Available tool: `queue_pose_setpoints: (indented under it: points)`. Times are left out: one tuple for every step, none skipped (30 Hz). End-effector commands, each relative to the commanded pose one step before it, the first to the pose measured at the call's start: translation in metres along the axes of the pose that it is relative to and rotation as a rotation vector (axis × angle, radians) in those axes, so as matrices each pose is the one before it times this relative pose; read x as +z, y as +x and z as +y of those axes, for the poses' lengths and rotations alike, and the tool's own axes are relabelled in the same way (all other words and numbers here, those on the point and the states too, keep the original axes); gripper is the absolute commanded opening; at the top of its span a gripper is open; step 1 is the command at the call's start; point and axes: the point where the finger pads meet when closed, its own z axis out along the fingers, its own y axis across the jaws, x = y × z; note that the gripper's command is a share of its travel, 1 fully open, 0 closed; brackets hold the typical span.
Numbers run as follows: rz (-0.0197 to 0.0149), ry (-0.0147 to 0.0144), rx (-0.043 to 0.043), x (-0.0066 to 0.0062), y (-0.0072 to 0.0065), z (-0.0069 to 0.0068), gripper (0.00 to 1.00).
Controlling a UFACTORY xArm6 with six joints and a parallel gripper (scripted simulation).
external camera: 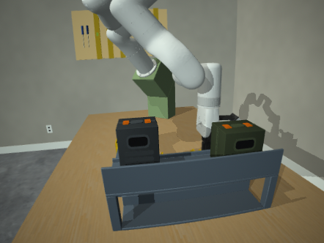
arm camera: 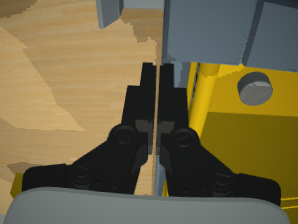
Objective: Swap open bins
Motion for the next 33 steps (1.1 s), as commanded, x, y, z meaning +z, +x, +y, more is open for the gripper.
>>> queue_pose_setpoints:
  points:
    - [0.00182,-0.00245,0.00043,-0.0061,0.00062,-0.00378,0.0]
    - [0.0,0.0,0.0,-0.00129,0.0,-0.00128,0.0]
    - [0.0,0.0,0.0,-0.00125,0.0,-0.00125,0.0]
    - [0.0,0.0,0.0,-0.0012,0.0,-0.0012,0.0]
    - [0.0,0.0,0.0,-0.00112,0.0,-0.00112,0.0]
    - [0.0,0.0,0.0,-0.00102,0.0,-0.00102,0.0]
    - [0.0,0.0,0.0,0.0,0.0,0.0,0.0]
    - [0.0,0.0,0.0,0.0,0.0,0.0,0.0]
    - [0.0,0.0,0.0,-0.00091,0.0,-0.00091,0.0]
    - [0.0,0.0,0.0,-0.00078,0.0,-0.00078,0.0]
    - [0.0,0.0,0.0,-0.00064,0.0,-0.00064,0.0]
    - [0.0,0.0,0.0,-0.0005,0.0,-0.0005,0.0]
    - [0.0,0.0,0.0,-0.00036,0.0,-0.00037,0.0]
    - [0.0,0.0,0.0,-0.00024,0.0,-0.00024,0.0]
    - [0.0,0.0,0.0,-0.00013,0.0,-0.00013,0.0]
    - [0.0,0.0,0.0,-0.00005,0.0,-0.00005,0.0]
    - [0.0,0.0,0.0,-0.00001,0.0,-0.00001,0.0]
    - [0.0,0.0,0.0,-0.00016,0.0,0.0,0.0]
    - [0.0,0.0,0.0,-0.00096,0.0,0.0,0.0]
    - [0.0,0.0,0.0,-0.00225,0.0,0.0,0.0]
    - [0.0,0.0,0.0,-0.00373,0.0,0.0,0.0]
    - [0.0,0.0,0.0,-0.00515,0.0,0.0,0.0]
    - [0.0,0.00001,0.0,-0.00634,0.0,-0.00001,0.0]
    - [0.0,0.0,0.0,0.0,0.0,0.0,0.0]
    - [0.0,0.0,0.0,0.0,0.0,0.0,0.0]
    - [-0.00001,-0.00001,0.0,-0.00714,0.0,0.00001,0.0]
    - [0.0,0.0,0.0,-0.00746,0.0,0.0,0.0]
    - [0.0,0.0,0.0,-0.00727,0.0,0.0,0.0]
    - [0.0,0.0,0.0,-0.00656,0.0,0.0,0.0]
    - [0.0,0.0,0.0,-0.00541,0.0,0.0,0.0]
    - [0.0,0.0,0.0,-0.00396,0.0,0.0,0.0]
    - [0.0,0.0,0.0,-0.00241,0.0,0.0,0.0]
    - [0.0,0.00001,0.0,-0.00103,0.0,-0.00001,0.0]
